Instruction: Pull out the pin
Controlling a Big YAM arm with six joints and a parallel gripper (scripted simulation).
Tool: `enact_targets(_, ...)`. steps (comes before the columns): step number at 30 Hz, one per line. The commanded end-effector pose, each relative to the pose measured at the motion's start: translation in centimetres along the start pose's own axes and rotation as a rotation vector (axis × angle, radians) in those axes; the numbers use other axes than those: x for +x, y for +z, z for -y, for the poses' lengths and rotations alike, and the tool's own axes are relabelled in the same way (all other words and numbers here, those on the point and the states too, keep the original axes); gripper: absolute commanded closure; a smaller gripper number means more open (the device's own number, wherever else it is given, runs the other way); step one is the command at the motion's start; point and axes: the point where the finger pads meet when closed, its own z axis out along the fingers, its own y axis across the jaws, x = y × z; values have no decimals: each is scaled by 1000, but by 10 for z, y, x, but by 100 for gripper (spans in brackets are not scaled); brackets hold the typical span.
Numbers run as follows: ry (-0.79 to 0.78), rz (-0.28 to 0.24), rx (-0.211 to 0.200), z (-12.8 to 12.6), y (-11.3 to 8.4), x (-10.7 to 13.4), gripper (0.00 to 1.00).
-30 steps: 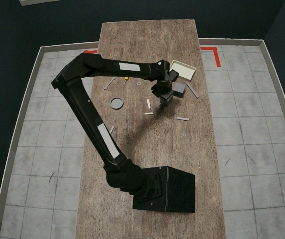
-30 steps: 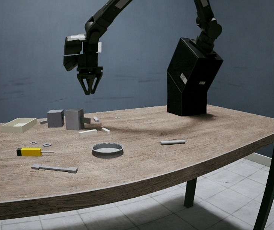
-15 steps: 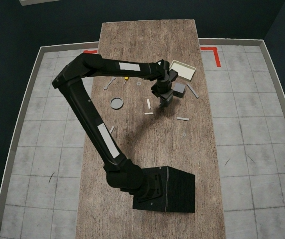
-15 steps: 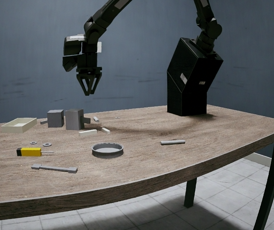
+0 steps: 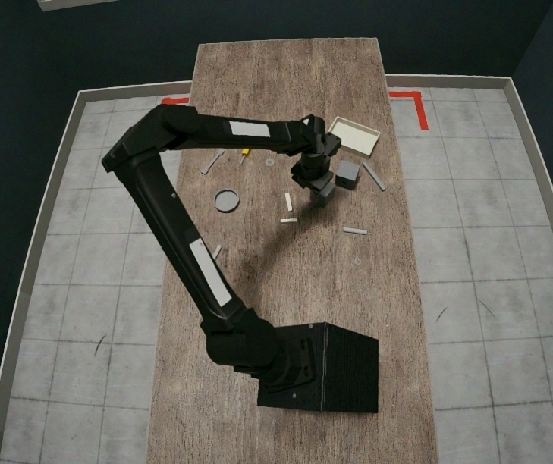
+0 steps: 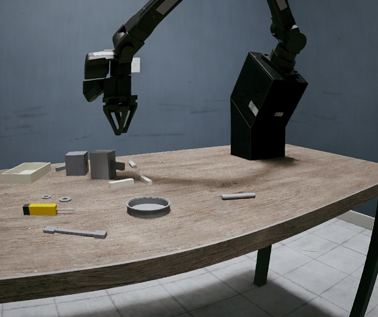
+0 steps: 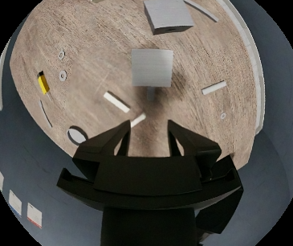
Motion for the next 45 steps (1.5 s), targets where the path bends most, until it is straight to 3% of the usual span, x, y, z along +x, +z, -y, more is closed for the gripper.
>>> enact_targets(1, -26, 0, -5, -9, 1, -6, 53)
enact_targets(45, 54, 12, -9, 12, -12, -2, 53)
